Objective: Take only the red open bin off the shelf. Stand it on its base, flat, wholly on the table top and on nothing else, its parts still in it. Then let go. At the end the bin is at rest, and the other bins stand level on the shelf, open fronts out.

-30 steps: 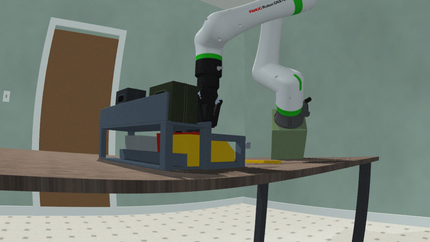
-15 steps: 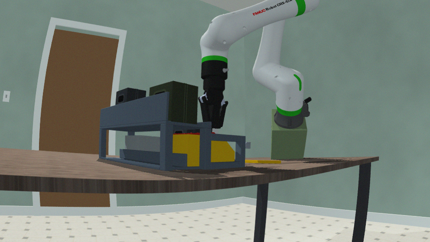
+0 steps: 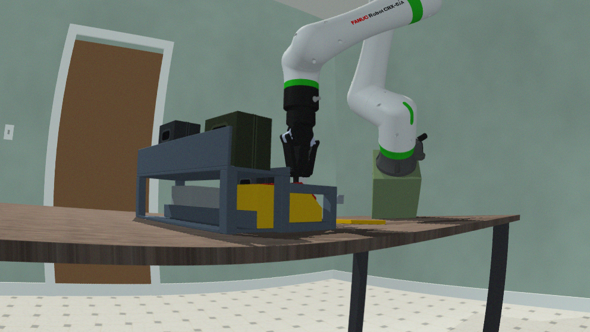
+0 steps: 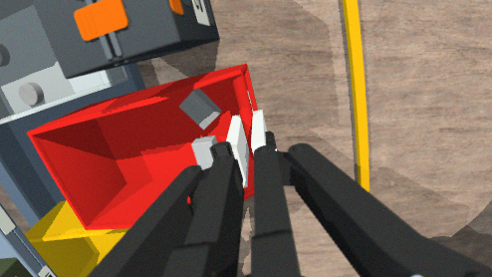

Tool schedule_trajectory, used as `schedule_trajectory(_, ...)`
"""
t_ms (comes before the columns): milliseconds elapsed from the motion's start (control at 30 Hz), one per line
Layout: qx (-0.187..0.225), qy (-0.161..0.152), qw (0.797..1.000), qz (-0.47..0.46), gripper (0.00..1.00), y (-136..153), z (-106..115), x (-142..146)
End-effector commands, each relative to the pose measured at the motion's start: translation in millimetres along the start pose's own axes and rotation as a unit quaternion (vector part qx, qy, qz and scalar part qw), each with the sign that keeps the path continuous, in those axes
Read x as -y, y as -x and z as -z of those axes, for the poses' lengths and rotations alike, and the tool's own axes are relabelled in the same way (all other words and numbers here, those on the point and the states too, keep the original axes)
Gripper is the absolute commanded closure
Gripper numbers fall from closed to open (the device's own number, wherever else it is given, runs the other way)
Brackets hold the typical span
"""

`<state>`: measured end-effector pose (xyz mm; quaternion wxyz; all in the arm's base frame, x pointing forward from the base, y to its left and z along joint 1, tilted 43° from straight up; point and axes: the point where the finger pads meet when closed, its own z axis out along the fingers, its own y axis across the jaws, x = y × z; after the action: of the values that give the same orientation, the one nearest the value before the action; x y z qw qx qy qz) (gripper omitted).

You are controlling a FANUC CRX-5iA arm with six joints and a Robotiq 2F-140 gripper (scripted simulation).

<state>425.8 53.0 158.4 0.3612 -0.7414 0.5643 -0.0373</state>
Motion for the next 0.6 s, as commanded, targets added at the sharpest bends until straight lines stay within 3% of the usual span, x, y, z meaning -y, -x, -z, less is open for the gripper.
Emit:
schedule_trajectory(0,0.0,-0.001,1.0,0.0,1.0,0,1,-3)
schedule_trajectory(267,0.0,-0.001,1.0,0.0,1.0,0,1,-3)
schedule_trajectory(433,0.0,-0.001,1.0,0.0,1.0,0,1,-33)
schedule_trajectory(567,0.0,-0.001,1.0,0.0,1.0,0,1,-33)
